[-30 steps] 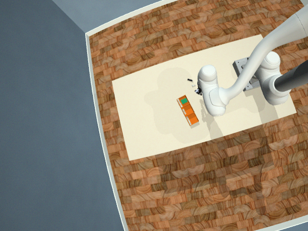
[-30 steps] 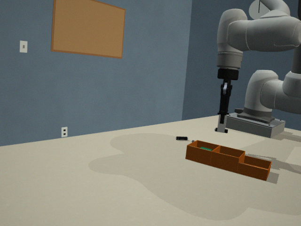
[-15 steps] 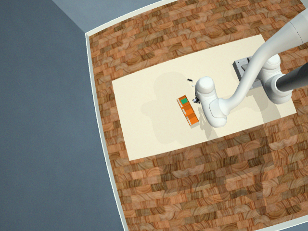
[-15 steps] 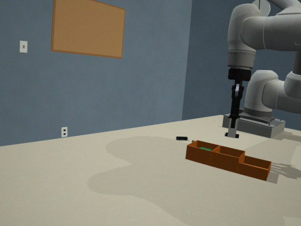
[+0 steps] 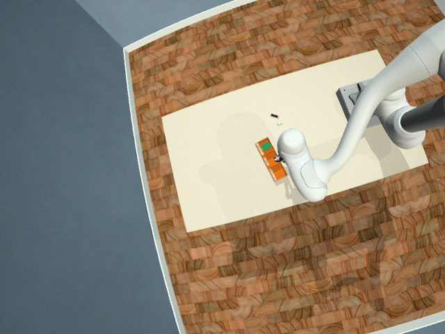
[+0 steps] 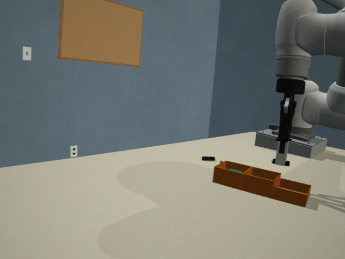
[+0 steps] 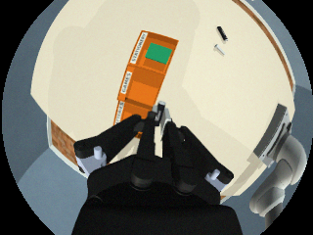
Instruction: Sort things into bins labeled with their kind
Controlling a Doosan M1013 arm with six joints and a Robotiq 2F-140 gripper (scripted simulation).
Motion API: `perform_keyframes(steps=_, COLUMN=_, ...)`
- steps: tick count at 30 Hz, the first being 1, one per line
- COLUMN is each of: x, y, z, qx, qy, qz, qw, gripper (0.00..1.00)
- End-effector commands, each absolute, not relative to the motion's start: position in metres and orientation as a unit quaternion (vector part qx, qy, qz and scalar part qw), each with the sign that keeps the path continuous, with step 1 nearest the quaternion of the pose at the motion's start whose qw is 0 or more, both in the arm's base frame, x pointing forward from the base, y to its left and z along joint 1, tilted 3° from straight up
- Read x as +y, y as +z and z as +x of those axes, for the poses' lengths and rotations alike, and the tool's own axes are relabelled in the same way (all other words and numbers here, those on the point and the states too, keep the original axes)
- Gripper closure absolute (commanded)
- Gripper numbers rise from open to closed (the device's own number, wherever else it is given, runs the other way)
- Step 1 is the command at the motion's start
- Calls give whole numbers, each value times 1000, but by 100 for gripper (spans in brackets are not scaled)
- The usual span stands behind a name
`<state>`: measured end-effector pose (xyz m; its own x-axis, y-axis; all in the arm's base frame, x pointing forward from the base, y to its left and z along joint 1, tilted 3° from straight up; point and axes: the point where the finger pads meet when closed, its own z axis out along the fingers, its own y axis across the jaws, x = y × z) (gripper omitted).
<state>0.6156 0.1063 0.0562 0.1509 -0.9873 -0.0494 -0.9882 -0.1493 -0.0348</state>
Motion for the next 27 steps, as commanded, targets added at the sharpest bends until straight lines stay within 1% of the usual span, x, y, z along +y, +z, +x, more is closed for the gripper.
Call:
perform_keyframes(steps=1, x=128, y=58, z=633, qx=681, qy=6, qz=-732, qw=26, gripper=95)
perform_keyframes(steps=9, x=164, y=60, z=661, qx=681, qy=6, qz=-732, qw=26, gripper=95)
perform_keyframes(steps=27, x=162, y=56, z=659, qx=681, qy=6, qz=-732, qw=26, gripper=95)
